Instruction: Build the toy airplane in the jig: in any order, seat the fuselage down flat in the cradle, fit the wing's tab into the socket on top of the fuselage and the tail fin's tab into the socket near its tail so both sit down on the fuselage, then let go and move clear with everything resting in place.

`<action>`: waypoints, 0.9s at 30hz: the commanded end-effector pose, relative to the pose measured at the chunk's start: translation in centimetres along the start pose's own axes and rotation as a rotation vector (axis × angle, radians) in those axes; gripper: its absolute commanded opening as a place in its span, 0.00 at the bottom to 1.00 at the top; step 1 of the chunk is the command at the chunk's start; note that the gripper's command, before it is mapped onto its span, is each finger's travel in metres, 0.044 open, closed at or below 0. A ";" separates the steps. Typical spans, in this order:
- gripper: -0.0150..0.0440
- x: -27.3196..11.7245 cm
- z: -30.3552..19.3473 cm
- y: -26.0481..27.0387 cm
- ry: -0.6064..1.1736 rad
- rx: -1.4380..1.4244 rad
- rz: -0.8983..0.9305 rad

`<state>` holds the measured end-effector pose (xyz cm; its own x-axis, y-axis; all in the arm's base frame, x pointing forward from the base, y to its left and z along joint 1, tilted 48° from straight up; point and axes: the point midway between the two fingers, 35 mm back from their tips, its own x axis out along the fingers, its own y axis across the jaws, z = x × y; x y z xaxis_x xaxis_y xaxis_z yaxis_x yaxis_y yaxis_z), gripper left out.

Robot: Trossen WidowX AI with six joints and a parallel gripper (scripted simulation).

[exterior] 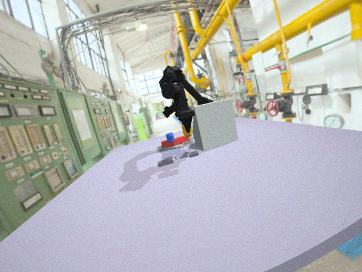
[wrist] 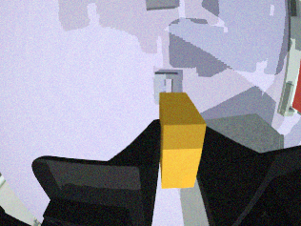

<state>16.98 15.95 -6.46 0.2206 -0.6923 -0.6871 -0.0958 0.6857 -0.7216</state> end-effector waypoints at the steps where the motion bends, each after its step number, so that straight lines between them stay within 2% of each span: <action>1: 0.25 -1.6 -0.1 -0.1 0.000 0.006 0.005; 9: 0.25 -3.9 -0.5 -0.4 -0.001 0.005 0.002; 27: 0.25 -3.9 1.8 -4.8 0.003 -0.010 0.037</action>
<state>17.74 16.65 -1.04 0.2152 -0.6686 -0.7118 -0.1070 0.7084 -0.6977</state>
